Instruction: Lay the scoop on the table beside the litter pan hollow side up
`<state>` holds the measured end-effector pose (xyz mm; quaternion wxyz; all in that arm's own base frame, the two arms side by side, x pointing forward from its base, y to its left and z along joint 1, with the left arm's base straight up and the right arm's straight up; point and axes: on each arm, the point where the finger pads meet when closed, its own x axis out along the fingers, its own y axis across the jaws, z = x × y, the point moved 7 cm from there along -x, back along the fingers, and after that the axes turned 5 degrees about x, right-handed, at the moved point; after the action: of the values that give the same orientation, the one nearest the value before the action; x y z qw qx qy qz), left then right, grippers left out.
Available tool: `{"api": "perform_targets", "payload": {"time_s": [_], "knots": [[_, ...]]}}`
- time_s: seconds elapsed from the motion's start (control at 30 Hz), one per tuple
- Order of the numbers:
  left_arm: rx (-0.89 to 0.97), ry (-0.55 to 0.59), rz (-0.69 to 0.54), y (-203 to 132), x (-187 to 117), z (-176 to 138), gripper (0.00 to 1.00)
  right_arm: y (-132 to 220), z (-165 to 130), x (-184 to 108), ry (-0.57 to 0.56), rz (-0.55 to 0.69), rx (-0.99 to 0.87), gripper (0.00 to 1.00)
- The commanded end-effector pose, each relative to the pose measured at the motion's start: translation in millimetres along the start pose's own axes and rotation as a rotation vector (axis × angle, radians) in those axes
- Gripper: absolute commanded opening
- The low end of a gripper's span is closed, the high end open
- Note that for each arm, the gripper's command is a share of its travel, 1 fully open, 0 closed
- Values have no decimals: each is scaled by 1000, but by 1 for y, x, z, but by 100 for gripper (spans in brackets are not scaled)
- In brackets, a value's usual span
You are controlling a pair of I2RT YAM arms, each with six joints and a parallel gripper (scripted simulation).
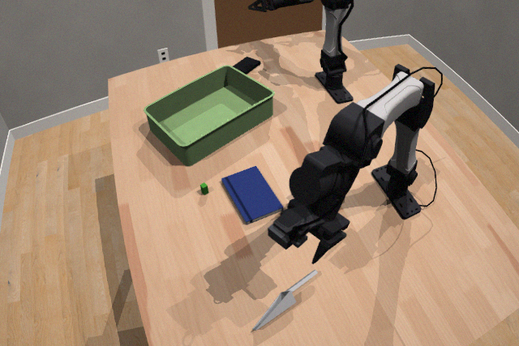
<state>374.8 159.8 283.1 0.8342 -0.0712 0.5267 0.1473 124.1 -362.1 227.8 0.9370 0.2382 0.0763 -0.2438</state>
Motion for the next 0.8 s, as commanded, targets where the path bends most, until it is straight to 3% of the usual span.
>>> {"api": "perform_targets", "payload": {"time_s": [0.0,0.07,0.13,0.4,0.77], "knots": [[28,-28,-68,-2,3,2,55,3,7,-2,-14,2,-22,100],[28,-28,-68,-2,3,2,55,3,7,-2,-14,2,-22,100],[46,-19,-147,-1,27,-2,33,3,7,-2,-14,2,-22,100],[5,63,-377,24,101,-60,33,3,7,-2,-14,2,-22,100],[-67,113,-486,34,136,-109,33,3,7,-2,-14,2,-22,100]]}}
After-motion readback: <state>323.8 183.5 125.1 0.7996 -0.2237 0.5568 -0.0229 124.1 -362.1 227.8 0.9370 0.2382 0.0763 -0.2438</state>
